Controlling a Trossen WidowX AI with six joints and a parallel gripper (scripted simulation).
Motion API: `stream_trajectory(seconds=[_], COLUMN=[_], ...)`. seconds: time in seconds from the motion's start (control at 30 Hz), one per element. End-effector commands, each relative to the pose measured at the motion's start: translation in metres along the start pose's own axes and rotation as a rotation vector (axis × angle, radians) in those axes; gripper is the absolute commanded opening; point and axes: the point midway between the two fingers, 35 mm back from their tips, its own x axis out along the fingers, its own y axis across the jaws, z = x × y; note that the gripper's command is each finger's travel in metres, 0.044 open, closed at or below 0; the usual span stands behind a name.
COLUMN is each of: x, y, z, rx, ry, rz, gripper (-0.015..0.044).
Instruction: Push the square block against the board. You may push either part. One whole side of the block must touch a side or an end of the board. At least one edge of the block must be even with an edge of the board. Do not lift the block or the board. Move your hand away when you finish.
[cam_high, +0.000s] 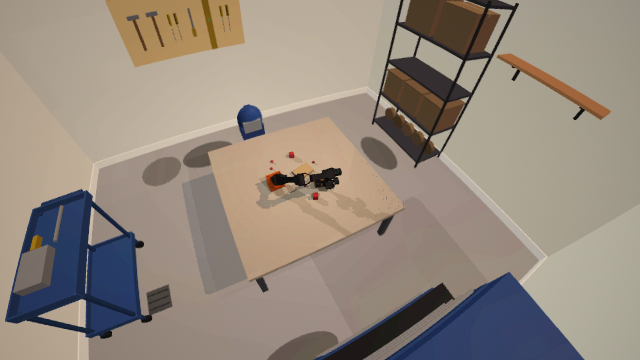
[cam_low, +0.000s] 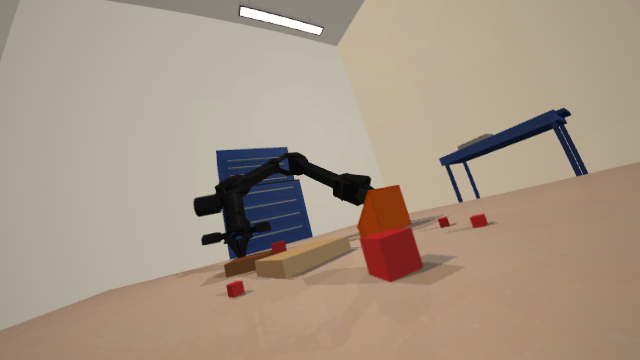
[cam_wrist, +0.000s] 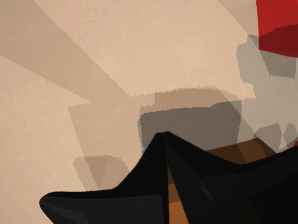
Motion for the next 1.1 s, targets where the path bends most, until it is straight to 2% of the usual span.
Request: stream_trajectory(seconds=[0.0,1.07], x=[0.004,0.004], y=[0.0,-0.001], z=[-0.01,-0.064], rx=[-0.005,-0.005], ry=[0.005,0.01], rz=[-0.009,-0.011], gripper=[0.0,0.0])
